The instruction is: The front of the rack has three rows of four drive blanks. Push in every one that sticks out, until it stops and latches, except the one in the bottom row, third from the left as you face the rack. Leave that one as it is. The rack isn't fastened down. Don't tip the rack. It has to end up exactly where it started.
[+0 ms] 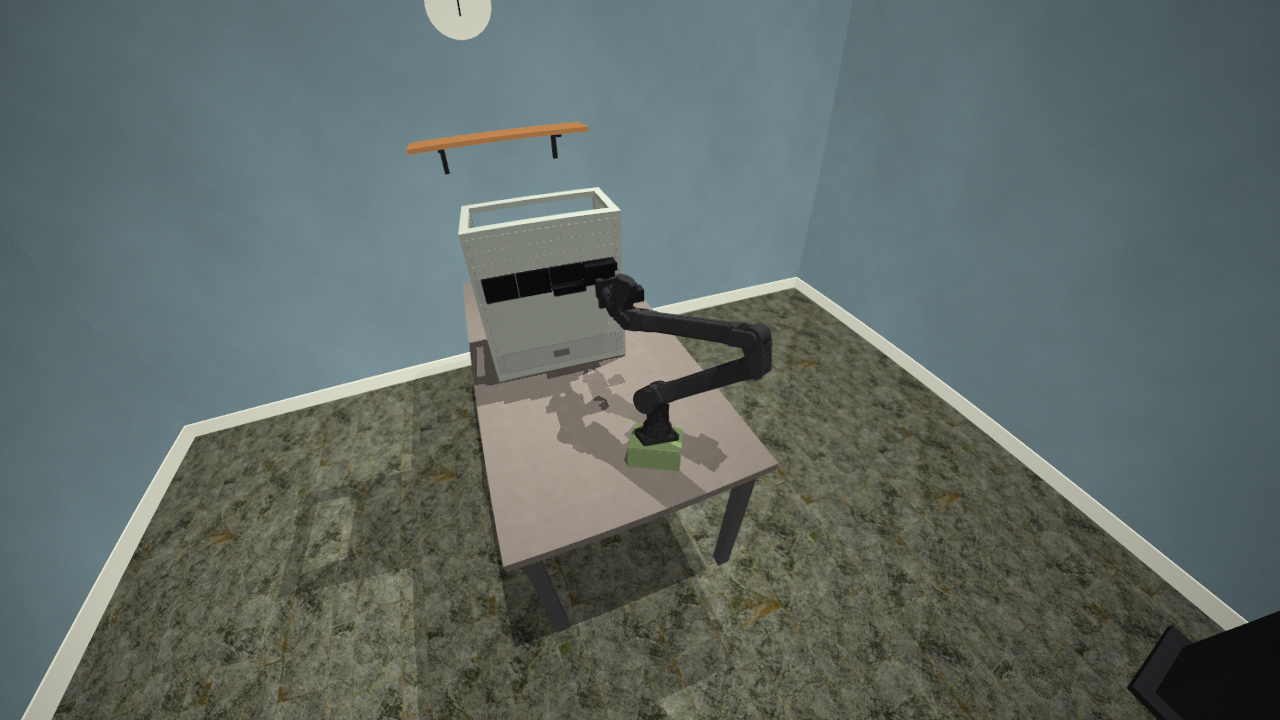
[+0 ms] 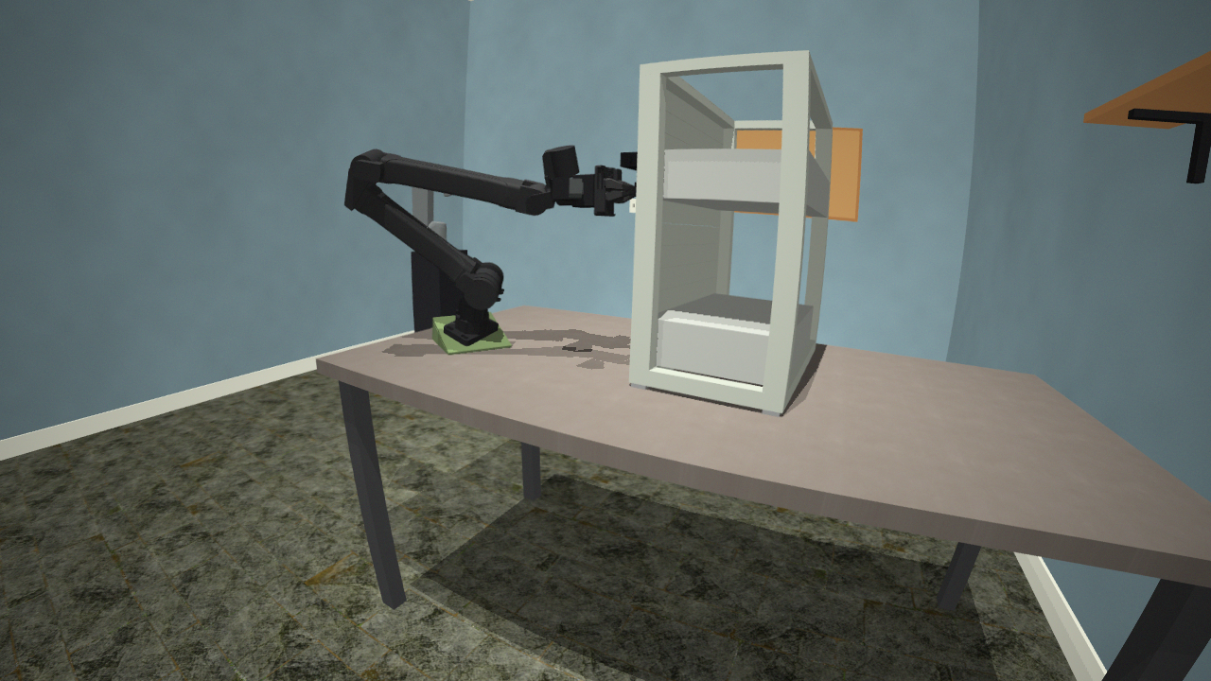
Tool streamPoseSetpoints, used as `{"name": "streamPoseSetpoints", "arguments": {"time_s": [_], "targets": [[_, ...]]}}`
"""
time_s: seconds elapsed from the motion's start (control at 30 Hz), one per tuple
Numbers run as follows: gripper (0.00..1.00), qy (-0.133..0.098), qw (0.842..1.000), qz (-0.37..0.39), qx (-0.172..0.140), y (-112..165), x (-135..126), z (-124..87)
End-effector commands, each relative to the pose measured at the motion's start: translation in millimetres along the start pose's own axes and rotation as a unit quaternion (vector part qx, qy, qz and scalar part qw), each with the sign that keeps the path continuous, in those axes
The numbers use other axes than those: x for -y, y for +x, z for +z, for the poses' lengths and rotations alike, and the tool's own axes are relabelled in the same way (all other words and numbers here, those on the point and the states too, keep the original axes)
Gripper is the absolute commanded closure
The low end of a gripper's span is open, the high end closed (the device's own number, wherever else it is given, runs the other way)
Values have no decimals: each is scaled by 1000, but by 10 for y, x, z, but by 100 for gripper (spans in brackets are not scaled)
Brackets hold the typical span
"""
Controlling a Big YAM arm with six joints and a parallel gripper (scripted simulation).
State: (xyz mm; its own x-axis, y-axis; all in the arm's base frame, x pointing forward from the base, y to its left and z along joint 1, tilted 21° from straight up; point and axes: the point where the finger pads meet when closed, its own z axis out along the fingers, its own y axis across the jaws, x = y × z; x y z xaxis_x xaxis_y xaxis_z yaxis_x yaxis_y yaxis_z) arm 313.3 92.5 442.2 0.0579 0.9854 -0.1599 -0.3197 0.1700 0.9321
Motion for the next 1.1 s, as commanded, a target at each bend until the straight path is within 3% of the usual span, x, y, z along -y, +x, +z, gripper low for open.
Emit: {"name": "streamPoseSetpoints", "arguments": {"time_s": [0.0,1.07], "targets": [[100,-15,1000,15,17,-95,-278,209],[100,-17,1000,16,18,-102,-268,272]]}}
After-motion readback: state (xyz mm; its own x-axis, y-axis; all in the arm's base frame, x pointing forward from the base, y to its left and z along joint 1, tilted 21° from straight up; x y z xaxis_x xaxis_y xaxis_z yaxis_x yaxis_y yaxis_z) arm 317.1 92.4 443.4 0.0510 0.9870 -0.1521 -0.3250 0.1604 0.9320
